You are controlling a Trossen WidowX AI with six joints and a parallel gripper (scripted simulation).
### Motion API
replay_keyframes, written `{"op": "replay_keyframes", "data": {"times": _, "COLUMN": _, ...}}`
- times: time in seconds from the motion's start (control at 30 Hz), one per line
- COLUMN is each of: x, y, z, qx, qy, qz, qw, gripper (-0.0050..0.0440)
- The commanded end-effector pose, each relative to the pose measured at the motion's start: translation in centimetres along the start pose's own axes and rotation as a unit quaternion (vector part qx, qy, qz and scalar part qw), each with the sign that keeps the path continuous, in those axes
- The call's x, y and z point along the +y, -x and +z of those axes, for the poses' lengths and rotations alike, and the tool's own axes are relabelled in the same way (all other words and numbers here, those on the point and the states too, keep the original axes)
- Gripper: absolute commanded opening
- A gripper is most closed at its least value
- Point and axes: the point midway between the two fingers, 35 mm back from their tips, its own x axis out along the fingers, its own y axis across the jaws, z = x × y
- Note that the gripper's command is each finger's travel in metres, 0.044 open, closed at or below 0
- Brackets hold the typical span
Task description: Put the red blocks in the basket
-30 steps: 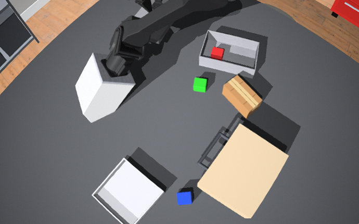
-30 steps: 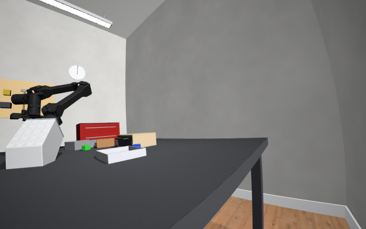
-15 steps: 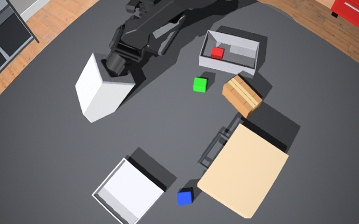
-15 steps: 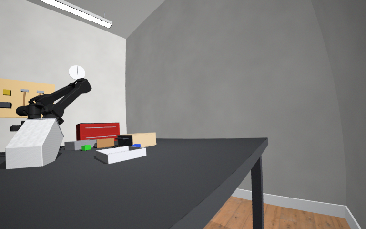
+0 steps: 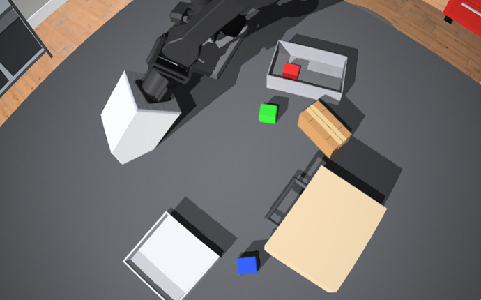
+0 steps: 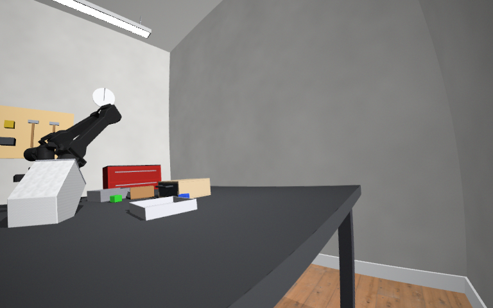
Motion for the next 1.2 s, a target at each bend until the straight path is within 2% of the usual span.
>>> {"op": "replay_keyframes", "data": {"times": 0.0, "x": 0.0, "y": -0.4, "z": -0.2, "qx": 0.003, "qy": 0.003, "qz": 0.0, "qw": 1.0, "gripper": 0.0}}
{"op": "replay_keyframes", "data": {"times": 0.4, "x": 0.1, "y": -1.1, "z": -0.2, "qx": 0.003, "qy": 0.003, "qz": 0.0, "qw": 1.0, "gripper": 0.0}}
{"op": "replay_keyframes", "data": {"times": 0.43, "x": 0.1, "y": -1.1, "z": -0.2, "qx": 0.003, "qy": 0.003, "qz": 0.0, "qw": 1.0, "gripper": 0.044}}
{"op": "replay_keyframes", "data": {"times": 0.73, "x": 0.1, "y": -1.1, "z": -0.2, "qx": 0.003, "qy": 0.003, "qz": 0.0, "qw": 1.0, "gripper": 0.044}}
{"op": "replay_keyframes", "data": {"times": 0.9, "x": 0.0, "y": 2.2, "z": -0.2, "qx": 0.003, "qy": 0.003, "qz": 0.0, "qw": 1.0, "gripper": 0.044}}
{"op": "replay_keyframes", "data": {"times": 0.97, "x": 0.0, "y": 2.2, "z": -0.2, "qx": 0.003, "qy": 0.003, "qz": 0.0, "qw": 1.0, "gripper": 0.044}}
{"op": "replay_keyframes", "data": {"times": 1.17, "x": 0.0, "y": 6.2, "z": -0.1, "qx": 0.003, "qy": 0.003, "qz": 0.0, "qw": 1.0, "gripper": 0.044}}
